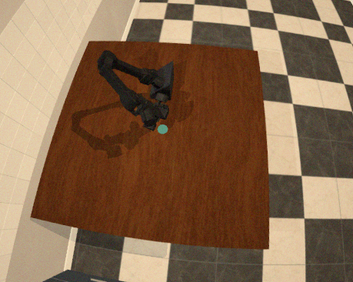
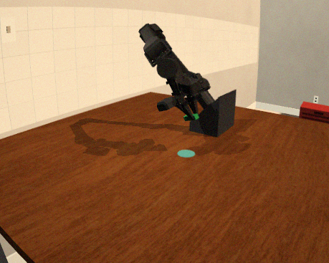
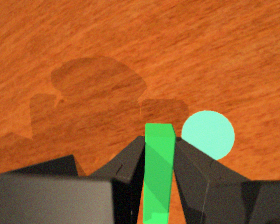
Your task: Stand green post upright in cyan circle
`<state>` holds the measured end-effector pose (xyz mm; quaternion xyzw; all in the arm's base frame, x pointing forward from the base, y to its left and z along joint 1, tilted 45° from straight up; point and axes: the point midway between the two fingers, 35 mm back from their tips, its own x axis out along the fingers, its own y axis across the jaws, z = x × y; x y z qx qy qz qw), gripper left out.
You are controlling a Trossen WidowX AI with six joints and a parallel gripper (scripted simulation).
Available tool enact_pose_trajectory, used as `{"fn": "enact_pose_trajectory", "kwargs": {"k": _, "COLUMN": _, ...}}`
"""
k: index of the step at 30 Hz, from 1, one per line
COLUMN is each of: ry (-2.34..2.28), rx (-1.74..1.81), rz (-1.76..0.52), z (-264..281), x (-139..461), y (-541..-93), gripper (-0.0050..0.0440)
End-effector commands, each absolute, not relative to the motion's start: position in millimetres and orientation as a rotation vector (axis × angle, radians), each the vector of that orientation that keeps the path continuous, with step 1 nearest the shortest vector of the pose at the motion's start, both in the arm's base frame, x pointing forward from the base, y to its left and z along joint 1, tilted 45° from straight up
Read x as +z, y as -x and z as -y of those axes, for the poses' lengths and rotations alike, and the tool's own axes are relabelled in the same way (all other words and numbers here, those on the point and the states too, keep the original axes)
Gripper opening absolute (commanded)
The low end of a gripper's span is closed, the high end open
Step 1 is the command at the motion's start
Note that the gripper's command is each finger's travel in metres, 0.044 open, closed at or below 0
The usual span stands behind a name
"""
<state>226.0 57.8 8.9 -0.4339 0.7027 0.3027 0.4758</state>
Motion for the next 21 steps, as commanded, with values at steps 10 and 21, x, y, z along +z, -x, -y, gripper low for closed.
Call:
{"fn": "enact_pose_trajectory", "kwargs": {"k": 10, "ry": 0.989, "rx": 0.802, "rz": -1.662, "z": -56.4, "x": 8.9, "y": -224.5, "gripper": 0.0022}}
{"fn": "enact_pose_trajectory", "kwargs": {"k": 21, "ry": 0.925, "rx": 0.861, "rz": -1.605, "z": -55.7, "x": 7.4, "y": -223.2, "gripper": 0.0022}}
